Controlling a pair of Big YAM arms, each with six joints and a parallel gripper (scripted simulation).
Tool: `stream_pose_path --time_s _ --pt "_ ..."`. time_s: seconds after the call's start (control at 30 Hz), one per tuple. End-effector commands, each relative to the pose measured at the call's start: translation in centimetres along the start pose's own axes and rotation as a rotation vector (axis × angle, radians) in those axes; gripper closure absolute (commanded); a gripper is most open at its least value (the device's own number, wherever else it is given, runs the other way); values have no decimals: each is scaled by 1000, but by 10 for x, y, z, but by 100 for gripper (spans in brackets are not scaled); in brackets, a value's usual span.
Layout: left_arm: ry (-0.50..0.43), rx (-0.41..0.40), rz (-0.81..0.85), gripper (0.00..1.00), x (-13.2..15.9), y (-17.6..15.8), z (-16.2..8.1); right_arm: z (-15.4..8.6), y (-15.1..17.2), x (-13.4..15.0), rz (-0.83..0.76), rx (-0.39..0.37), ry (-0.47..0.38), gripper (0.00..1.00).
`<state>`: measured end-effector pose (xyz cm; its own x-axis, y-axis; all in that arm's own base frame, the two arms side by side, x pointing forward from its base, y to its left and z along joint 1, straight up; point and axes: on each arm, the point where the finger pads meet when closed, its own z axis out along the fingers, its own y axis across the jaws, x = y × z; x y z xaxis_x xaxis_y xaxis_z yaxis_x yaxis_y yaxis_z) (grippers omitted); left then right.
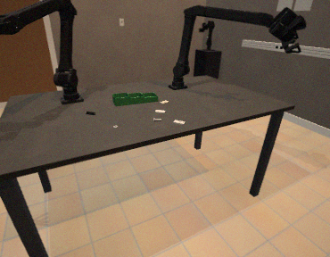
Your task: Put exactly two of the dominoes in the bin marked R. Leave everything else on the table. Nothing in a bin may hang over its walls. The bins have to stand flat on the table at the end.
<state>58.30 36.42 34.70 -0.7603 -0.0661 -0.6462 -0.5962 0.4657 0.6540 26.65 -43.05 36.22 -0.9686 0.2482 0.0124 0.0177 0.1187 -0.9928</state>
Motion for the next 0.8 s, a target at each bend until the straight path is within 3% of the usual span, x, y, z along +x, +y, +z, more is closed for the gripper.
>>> stream_pose_path --time_s 0.0,0.77 --pt "-9 -3 -11 0 -5 6 -4 4 -6 4 12 5 10 0" --pt "-9 -3 -11 0 -5 6 -4 8 -6 9 13 5 24 0"
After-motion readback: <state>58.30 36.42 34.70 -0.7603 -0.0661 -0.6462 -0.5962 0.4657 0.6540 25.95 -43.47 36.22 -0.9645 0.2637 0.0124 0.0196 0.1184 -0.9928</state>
